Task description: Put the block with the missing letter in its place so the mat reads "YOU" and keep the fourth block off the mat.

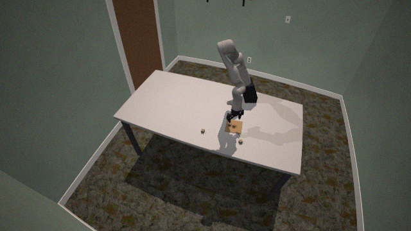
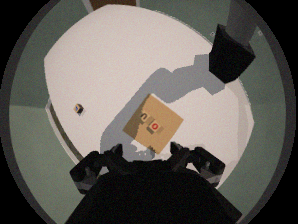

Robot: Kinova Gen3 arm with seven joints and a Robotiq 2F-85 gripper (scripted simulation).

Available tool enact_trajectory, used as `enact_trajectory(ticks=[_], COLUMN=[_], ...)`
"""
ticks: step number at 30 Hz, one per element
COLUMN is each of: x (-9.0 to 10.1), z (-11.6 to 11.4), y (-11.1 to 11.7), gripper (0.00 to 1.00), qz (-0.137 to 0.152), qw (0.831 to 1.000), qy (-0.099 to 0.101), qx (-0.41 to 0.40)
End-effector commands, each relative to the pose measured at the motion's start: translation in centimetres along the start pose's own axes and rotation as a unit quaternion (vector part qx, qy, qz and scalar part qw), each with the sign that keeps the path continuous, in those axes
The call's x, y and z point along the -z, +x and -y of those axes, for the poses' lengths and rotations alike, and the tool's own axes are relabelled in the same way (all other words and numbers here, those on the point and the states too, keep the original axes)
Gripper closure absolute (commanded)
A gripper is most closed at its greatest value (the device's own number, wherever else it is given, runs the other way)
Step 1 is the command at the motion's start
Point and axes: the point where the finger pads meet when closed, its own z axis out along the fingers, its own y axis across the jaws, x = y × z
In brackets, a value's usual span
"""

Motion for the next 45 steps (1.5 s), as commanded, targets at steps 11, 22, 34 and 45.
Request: enact_trajectory(ticks=[11,22,34,45], x=[0.1,0.1,-0.1,-0.7], z=[0.0,0.0,1.6,9.9], y=[-0.1,-0.1,-0.5,-1.1], gripper=[0.00,0.00,0.00,0.00], qz=[0.001,0.001,0.001,0.001], qw=[1.000,1.000,1.000,1.000], qy=[0.000,0.000,0.002,0.006], qx=[0.000,0.000,0.002,0.005])
